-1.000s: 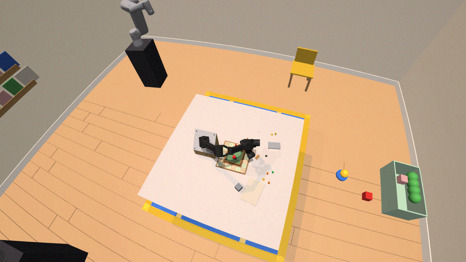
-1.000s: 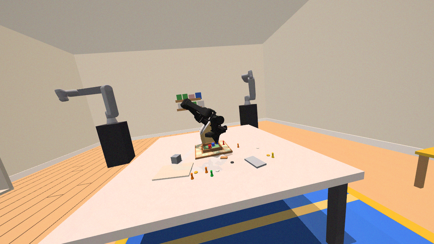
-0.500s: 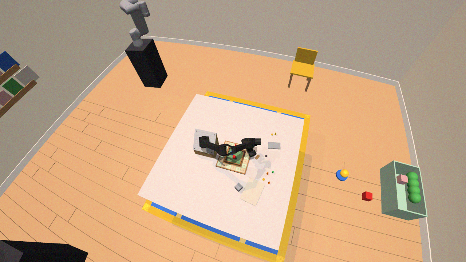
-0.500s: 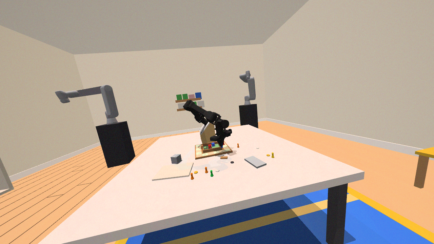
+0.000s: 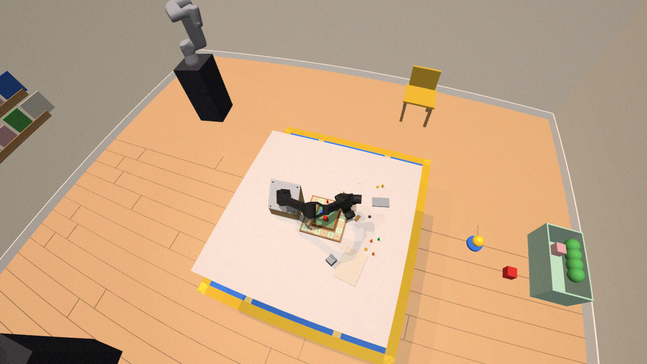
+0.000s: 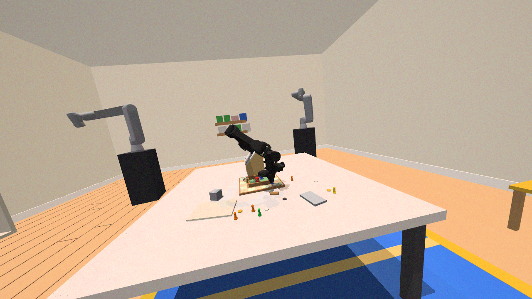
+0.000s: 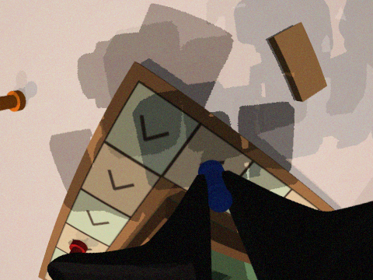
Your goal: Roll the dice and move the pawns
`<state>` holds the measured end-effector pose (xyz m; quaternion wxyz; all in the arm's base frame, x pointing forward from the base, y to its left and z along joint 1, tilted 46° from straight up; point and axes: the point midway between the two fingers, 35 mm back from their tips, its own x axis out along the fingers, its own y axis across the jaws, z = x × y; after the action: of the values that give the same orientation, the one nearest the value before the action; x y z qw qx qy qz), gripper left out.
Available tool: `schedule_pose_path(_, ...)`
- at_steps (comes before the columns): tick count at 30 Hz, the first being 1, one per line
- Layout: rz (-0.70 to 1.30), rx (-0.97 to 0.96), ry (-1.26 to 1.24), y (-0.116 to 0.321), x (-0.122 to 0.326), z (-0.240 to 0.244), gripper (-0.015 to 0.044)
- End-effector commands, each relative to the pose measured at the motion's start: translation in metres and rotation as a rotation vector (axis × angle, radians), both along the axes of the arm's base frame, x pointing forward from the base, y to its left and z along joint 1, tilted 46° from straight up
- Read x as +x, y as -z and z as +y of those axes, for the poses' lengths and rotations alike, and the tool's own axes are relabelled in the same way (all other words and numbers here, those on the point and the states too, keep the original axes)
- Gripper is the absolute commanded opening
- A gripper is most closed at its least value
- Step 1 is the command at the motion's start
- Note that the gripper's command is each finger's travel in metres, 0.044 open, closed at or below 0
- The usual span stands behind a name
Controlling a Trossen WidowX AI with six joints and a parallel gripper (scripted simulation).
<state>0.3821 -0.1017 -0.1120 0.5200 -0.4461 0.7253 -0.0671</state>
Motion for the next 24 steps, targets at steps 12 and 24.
schedule_pose_path(12, 0.000, -0.001, 0.002, 0.004, -0.001, -0.005, 0.0210)
schedule_pose_path(24, -0.015, -0.002, 0.023, -0.036, -0.003, 0.036, 0.0440)
